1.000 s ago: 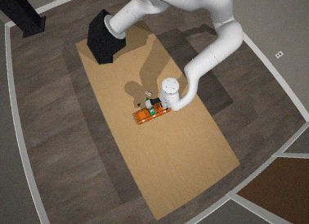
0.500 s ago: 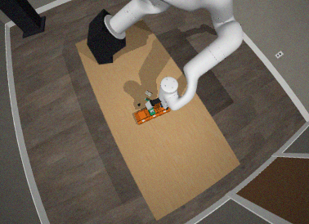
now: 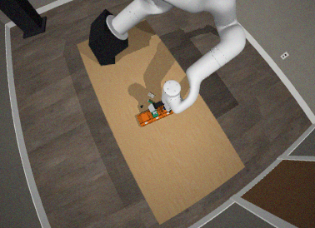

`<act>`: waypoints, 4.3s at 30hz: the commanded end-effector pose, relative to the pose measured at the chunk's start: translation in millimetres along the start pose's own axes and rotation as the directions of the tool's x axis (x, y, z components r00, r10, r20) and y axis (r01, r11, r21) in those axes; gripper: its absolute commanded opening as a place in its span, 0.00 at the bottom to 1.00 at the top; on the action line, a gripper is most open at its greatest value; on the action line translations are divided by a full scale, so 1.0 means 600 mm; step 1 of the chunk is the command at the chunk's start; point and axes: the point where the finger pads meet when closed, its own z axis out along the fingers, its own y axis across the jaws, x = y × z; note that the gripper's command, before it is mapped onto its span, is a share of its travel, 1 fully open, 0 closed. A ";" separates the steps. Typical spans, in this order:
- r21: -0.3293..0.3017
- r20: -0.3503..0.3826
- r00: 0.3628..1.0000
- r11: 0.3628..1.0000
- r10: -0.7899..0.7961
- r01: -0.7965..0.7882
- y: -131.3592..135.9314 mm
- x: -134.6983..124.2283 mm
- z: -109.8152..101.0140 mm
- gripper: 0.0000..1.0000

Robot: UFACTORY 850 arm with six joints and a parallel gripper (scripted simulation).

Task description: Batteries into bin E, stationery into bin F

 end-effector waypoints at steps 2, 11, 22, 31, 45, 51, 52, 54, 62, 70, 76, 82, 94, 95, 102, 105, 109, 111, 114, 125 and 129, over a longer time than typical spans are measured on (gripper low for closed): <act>0.001 0.000 1.000 1.000 0.000 0.000 -0.001 0.000 0.014 0.00; 0.001 0.000 1.000 1.000 0.000 0.000 -0.001 0.000 0.030 0.00; 0.002 0.000 1.000 1.000 0.000 0.000 -0.001 0.000 0.030 0.23; 0.002 0.000 1.000 1.000 0.000 0.000 -0.001 0.000 0.030 0.23; 0.001 0.000 1.000 1.000 0.000 0.000 -0.001 0.000 0.015 0.23; 0.001 0.000 1.000 1.000 0.000 0.000 -0.001 0.000 0.001 0.23; 0.001 0.000 1.000 1.000 0.000 0.000 -0.001 0.000 -0.001 0.23; 0.001 0.000 1.000 1.000 0.000 0.000 -0.001 0.000 -0.005 0.23; 0.001 0.000 1.000 1.000 0.000 0.000 -0.001 0.000 -0.031 0.23; 0.001 0.000 0.999 0.999 0.050 -0.050 0.009 0.009 -0.035 0.28; 0.002 0.000 0.966 0.966 0.258 -0.258 0.062 0.052 -0.047 0.28; 0.002 0.001 0.881 0.881 0.473 -0.473 0.115 0.095 -0.059 0.28; 0.003 0.003 0.644 0.644 0.765 -0.765 0.155 0.128 -0.068 0.28; 0.002 0.002 0.565 0.565 0.825 -0.825 0.155 0.128 -0.068 0.28; 0.001 0.001 0.546 0.546 0.838 -0.838 0.155 0.128 -0.068 0.28; 0.001 0.001 0.546 0.546 0.838 -0.838 0.155 0.128 -0.068 0.28; 0.001 0.001 0.547 0.547 0.837 -0.837 0.155 0.128 -0.068 0.28; 0.001 0.001 0.547 0.547 0.837 -0.837 0.155 0.128 -0.068 0.28; 0.001 0.001 0.546 0.546 0.838 -0.838 0.155 0.128 -0.068 0.28; 0.001 0.001 0.546 0.546 0.838 -0.838 0.155 0.127 -0.068 0.28; 0.001 0.001 0.546 0.546 0.838 -0.838 0.155 0.127 -0.068 0.28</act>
